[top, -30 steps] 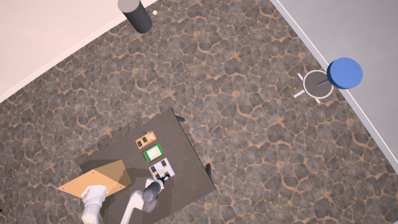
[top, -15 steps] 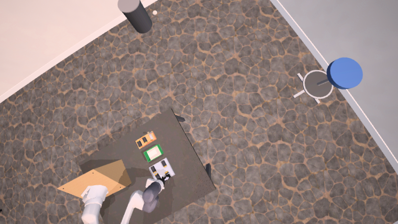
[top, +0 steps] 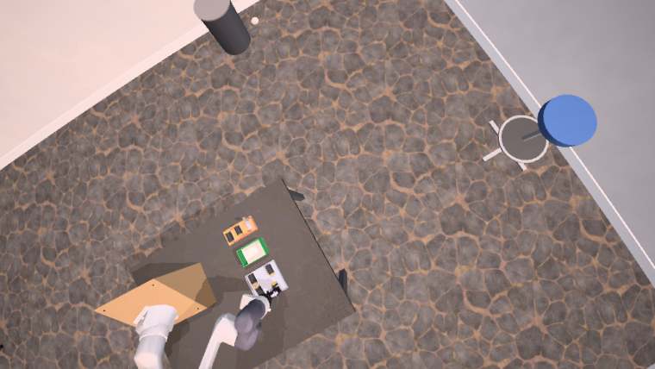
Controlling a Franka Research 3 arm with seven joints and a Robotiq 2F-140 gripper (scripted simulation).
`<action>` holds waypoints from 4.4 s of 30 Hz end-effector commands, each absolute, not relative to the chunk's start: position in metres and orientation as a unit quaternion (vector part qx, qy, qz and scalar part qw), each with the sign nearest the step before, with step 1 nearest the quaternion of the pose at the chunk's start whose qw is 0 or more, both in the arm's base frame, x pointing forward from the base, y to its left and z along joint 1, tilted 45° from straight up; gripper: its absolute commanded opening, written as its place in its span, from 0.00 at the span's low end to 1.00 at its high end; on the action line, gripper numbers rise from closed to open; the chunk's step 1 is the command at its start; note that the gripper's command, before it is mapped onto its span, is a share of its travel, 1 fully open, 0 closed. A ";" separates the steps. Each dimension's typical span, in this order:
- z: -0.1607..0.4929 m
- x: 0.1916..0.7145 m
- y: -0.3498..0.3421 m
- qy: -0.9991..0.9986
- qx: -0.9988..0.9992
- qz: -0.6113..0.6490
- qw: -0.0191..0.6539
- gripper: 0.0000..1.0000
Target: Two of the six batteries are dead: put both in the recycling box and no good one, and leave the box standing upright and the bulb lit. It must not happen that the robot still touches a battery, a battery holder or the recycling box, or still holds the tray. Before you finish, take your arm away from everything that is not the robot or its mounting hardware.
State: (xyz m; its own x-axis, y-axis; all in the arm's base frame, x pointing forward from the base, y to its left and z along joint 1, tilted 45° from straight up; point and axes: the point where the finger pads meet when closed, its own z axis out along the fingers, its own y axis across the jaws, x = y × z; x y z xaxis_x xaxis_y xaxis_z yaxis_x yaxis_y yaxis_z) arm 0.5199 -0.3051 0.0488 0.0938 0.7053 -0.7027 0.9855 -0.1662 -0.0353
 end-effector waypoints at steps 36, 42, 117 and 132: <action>0.048 0.519 -0.304 0.601 0.703 -0.300 0.234 0.16; 0.048 0.519 -0.304 0.601 0.703 -0.300 0.234 0.16; 0.017 0.513 -0.334 0.601 0.703 -0.300 0.234 0.29; 0.050 0.519 -0.302 0.601 0.703 -0.300 0.234 0.29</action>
State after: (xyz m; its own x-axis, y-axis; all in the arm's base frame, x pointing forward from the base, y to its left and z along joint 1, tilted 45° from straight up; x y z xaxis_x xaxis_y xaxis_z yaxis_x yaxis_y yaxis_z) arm 0.5213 -0.3106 0.0413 0.1072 0.7059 -0.7001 0.9859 -0.1667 -0.0171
